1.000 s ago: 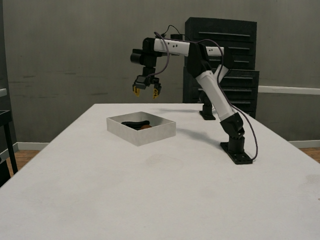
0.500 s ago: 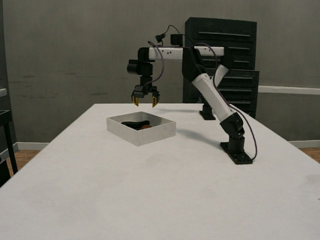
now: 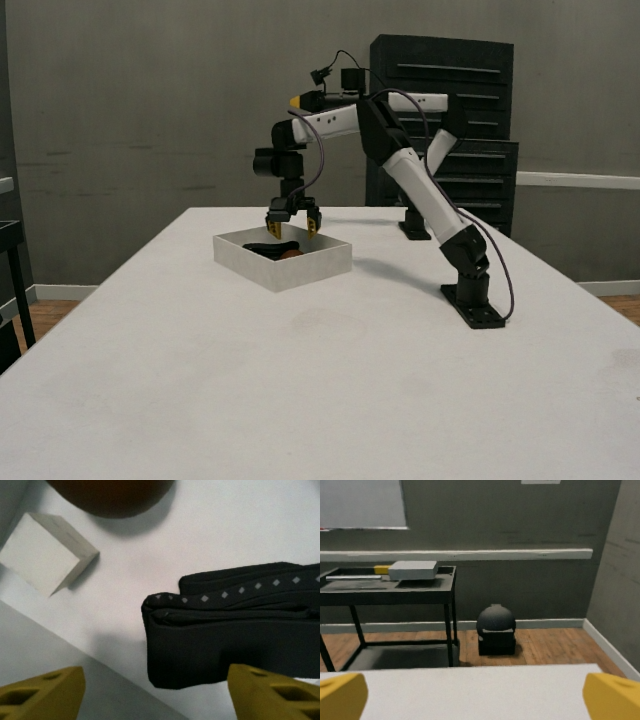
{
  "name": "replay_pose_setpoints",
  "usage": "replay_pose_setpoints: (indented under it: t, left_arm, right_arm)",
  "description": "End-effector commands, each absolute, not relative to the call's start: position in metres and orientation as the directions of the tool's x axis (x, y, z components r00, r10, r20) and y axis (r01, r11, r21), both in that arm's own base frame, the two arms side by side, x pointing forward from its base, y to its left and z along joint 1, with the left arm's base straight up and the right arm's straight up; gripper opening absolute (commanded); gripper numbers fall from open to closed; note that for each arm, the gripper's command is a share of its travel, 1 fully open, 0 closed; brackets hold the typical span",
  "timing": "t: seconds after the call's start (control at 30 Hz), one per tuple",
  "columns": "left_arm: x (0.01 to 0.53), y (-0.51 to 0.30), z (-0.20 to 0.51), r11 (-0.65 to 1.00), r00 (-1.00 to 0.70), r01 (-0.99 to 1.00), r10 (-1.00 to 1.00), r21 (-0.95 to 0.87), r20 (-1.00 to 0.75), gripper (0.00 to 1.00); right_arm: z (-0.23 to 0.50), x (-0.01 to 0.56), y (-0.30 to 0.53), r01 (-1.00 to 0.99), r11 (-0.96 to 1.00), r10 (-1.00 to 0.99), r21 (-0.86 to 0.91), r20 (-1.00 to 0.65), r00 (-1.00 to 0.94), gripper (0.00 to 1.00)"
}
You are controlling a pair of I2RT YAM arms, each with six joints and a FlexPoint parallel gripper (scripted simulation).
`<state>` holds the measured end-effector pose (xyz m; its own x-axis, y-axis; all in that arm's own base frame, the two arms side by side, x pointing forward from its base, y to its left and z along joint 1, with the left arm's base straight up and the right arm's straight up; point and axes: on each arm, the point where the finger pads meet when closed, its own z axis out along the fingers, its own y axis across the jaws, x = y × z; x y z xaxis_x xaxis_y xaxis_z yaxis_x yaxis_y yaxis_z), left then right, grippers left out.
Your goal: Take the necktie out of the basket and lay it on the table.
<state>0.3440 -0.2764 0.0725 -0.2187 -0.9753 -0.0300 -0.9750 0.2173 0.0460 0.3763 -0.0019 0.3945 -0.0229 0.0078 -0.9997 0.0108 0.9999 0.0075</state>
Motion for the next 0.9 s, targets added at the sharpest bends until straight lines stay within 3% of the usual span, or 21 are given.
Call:
replay_pose_setpoints:
  t: [0.0,0.87]
  left_arm:
    - [0.354,-0.281,0.077,0.205,-0.205,-0.979,-0.979,-0.001,0.001,0.76]
    - [0.353,-0.281,0.044,0.205,-0.205,-0.979,-0.979,0.000,0.001,0.76]
  right_arm:
    - [0.395,0.376,-0.002,0.011,1.000,0.008,0.008,-1.000,-0.020,1.00]
    - [0.395,0.376,-0.002,0.011,1.000,0.008,0.008,-1.000,-0.020,1.00]
